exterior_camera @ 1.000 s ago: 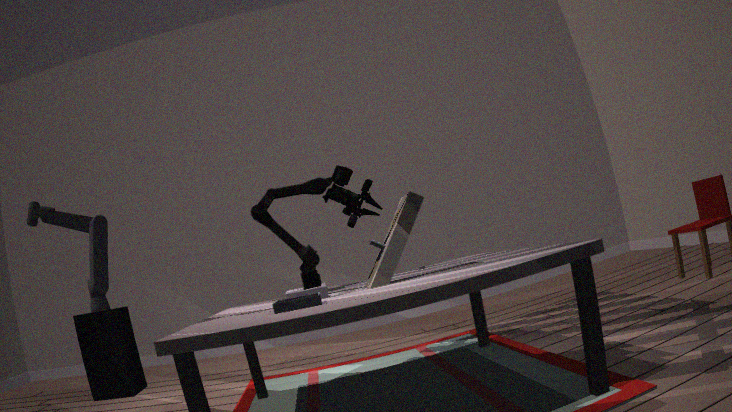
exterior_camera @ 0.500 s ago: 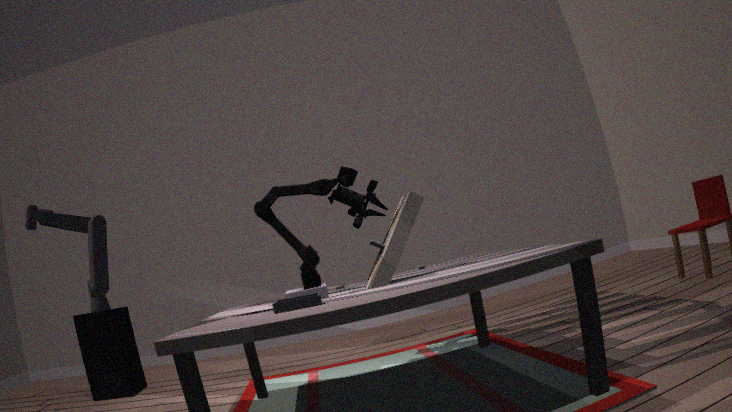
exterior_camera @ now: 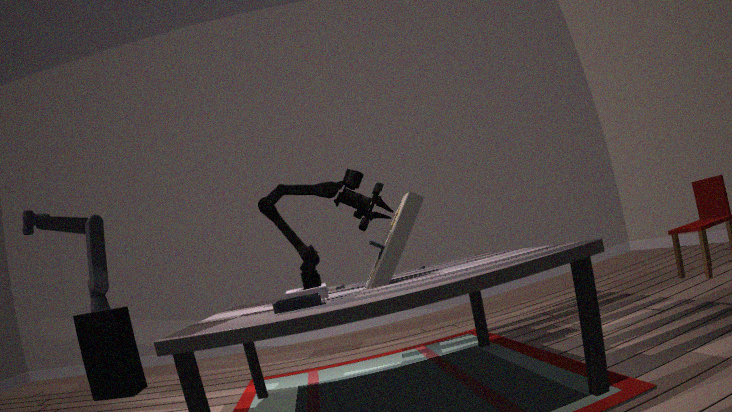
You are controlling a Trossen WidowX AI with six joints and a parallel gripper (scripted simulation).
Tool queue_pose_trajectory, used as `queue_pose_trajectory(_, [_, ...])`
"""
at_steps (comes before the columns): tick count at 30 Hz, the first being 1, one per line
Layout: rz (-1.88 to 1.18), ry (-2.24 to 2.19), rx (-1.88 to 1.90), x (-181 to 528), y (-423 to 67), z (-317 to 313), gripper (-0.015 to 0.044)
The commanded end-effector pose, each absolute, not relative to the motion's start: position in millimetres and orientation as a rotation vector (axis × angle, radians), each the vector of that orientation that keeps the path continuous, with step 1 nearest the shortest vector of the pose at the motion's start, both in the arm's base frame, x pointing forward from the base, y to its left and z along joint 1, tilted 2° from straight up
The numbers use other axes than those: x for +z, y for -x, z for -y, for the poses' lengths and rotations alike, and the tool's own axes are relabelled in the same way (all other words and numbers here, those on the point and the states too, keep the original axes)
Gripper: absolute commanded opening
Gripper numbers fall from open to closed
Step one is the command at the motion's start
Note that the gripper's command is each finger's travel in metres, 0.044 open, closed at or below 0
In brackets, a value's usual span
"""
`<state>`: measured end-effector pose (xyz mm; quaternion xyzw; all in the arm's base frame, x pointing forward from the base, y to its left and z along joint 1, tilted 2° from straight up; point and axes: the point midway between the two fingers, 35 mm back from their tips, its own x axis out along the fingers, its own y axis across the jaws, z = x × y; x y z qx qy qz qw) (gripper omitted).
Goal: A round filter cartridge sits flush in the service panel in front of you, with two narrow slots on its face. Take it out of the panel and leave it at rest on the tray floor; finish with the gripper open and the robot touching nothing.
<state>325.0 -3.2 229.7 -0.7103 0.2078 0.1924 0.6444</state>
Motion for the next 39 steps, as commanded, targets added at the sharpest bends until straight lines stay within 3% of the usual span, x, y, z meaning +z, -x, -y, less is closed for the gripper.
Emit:
queue_pose_trajectory(1, [-0.482, 1.62, 0.456, 218.7, -330.8, 3.3, 0.0106])
queue_pose_trajectory(39, [-0.482, 1.62, 0.456, 217.2, -330.8, 3.1, 0.0106])
